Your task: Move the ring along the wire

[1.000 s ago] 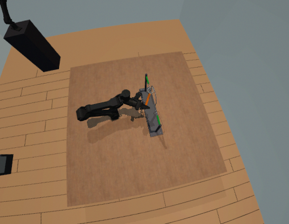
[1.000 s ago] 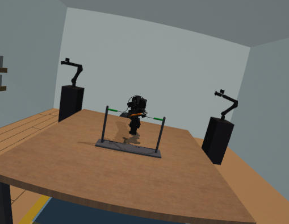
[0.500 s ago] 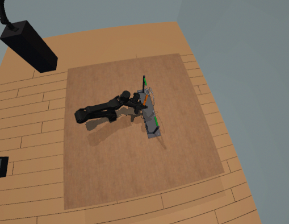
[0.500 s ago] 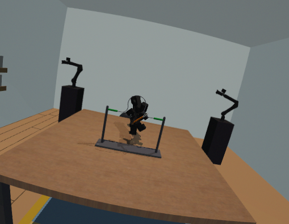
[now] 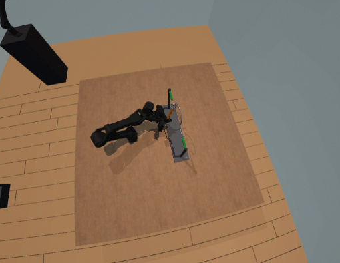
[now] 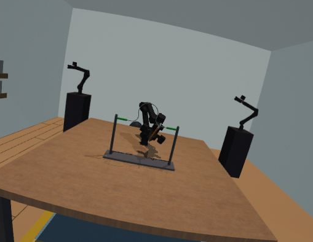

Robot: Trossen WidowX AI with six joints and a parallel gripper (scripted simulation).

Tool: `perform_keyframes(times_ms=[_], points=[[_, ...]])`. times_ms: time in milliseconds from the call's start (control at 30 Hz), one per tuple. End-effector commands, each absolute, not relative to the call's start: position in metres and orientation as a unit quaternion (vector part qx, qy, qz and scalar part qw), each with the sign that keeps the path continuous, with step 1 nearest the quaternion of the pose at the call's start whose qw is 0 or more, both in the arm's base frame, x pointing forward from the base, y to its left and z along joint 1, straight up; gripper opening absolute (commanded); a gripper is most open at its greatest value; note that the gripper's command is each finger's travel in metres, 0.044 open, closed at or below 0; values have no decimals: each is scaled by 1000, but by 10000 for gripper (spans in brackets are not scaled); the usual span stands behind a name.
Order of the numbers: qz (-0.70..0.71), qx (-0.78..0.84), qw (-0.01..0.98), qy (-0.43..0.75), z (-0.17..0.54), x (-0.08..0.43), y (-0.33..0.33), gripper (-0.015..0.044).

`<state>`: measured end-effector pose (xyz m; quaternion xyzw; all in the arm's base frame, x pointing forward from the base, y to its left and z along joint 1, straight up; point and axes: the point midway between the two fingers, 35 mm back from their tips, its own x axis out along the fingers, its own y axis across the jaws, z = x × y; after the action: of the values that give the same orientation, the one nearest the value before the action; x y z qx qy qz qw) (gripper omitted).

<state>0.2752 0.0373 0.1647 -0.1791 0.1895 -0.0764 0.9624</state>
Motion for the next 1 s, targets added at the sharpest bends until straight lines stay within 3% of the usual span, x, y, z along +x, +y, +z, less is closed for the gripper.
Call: perform_keyframes(times_ms=[0, 967], points=[[-72, -140, 968, 194, 162, 275, 48, -150], [-44, -14, 978, 206, 157, 273, 106, -150]])
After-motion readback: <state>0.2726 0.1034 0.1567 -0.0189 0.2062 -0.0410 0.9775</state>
